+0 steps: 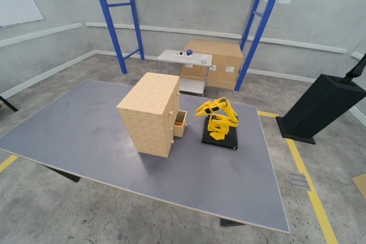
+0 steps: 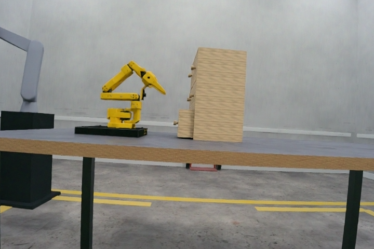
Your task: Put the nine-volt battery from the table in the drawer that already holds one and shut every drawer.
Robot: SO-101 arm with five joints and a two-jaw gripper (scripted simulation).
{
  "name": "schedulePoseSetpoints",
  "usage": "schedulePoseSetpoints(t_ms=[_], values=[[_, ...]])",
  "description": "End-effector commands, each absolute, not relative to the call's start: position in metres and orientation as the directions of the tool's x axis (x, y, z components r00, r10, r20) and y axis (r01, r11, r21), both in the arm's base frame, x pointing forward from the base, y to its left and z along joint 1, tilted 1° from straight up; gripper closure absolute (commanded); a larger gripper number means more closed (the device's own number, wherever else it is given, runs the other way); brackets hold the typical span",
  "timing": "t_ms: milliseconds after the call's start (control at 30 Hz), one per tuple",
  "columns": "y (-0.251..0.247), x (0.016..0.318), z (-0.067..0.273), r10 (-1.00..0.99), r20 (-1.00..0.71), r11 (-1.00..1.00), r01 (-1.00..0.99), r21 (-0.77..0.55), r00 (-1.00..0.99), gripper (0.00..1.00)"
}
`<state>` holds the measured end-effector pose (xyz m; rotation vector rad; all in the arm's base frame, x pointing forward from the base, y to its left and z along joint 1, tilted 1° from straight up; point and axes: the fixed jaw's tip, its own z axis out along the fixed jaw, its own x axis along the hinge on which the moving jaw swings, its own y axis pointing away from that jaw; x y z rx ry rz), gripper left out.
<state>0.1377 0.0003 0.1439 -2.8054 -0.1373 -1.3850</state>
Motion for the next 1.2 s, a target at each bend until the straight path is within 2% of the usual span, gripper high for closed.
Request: schedulePoseSetpoints(t_ms=[0,467,533,800,967,1167], values=[[-0.005,0.134,0.147,0.074,0.833,-0.997,0.057,0.051,0.548,0.79],[-0.005,0.134,0.147,0.074,0.833,-0.997,0.057,0.051,0.548,0.79],[-0.005,0.138,0.155,0.071,0.864,-0.997,0.054,0.051,0.498,0.79],[-0.003,0.159,0.099,0.069,0.789,-0.997,0.062,0.039,0.61,0.79],[-0.003,0.156,0.057,0.07,0.699,-0.997,0.067,0.032,0.712,0.79],[-0.003,0.156,0.057,0.07,0.699,-0.997,0.067,0.032,0.712,0.79]])
